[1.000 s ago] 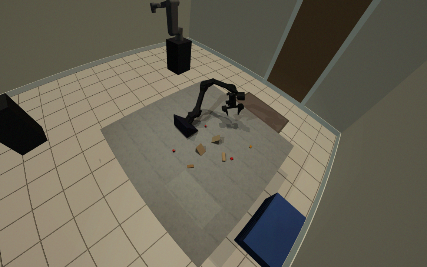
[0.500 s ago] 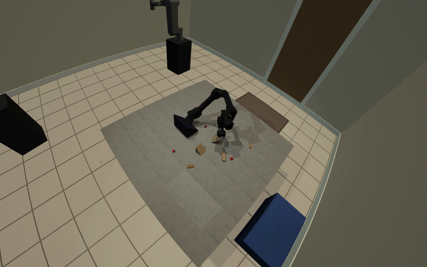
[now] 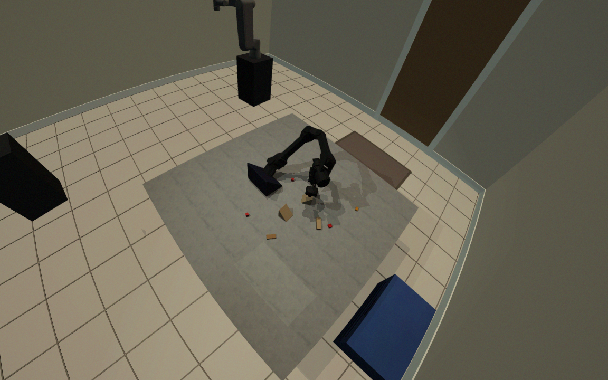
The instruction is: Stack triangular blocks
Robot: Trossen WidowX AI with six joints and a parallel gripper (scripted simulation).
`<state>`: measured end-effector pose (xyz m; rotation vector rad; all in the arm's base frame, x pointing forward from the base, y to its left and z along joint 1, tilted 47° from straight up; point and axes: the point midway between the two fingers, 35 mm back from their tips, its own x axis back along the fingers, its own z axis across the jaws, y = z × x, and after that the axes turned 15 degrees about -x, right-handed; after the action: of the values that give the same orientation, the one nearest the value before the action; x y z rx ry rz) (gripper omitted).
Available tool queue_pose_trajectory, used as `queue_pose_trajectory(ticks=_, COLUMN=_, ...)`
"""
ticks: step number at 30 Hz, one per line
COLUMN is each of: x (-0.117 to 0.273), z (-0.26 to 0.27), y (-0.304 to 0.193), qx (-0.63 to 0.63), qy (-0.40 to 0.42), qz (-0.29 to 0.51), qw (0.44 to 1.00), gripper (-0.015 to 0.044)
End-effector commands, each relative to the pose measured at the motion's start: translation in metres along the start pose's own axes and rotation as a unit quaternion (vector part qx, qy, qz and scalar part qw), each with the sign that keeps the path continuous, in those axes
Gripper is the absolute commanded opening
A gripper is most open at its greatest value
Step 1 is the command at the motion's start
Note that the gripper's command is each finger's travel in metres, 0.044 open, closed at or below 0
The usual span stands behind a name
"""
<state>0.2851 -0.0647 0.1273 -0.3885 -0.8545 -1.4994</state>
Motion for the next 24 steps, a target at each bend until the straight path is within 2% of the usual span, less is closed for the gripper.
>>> queue_pose_trajectory(ticks=1, x=-0.008, z=0.0, y=0.0, qx=-0.005, qy=0.003, qz=0.001, qw=1.0, gripper=0.044)
queue_pose_trajectory(ticks=24, x=-0.045, z=-0.001, y=0.003, qx=-0.004, qy=0.002, qz=0.0, qw=1.0, gripper=0.044)
